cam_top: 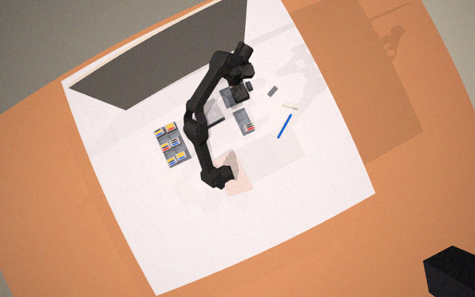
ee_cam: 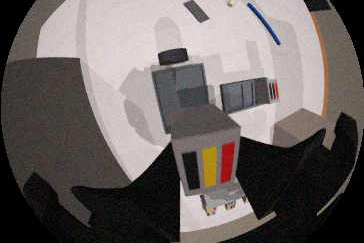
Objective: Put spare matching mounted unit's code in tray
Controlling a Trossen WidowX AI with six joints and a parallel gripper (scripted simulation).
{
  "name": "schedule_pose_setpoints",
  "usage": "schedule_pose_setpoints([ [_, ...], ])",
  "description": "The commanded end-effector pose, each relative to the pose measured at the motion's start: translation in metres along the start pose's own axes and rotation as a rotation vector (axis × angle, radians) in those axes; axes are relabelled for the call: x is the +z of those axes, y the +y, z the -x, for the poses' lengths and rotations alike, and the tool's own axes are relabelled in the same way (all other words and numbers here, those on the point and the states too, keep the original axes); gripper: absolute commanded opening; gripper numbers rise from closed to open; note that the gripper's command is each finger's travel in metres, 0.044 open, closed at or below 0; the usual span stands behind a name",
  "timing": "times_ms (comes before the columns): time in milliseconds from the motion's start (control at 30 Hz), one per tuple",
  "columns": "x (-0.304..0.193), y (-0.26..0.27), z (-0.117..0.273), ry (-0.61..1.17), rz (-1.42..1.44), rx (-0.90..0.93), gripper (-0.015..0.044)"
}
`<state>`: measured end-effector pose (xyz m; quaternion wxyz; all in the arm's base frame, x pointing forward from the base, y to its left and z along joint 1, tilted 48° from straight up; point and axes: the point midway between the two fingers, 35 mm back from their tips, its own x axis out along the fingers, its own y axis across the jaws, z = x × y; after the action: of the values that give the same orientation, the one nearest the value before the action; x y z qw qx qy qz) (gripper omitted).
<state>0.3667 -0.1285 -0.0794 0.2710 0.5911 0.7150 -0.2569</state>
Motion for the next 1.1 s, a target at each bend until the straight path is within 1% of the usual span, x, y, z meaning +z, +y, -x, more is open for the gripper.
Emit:
schedule_pose_setpoints([
  [0, 0.0, 0.001, -0.003, 0.004, -0.006, 0.006, 0.0],
  [1067, 0.002, 0.005, -0.029, 0.002, -0.006, 0.007, 0.0],
])
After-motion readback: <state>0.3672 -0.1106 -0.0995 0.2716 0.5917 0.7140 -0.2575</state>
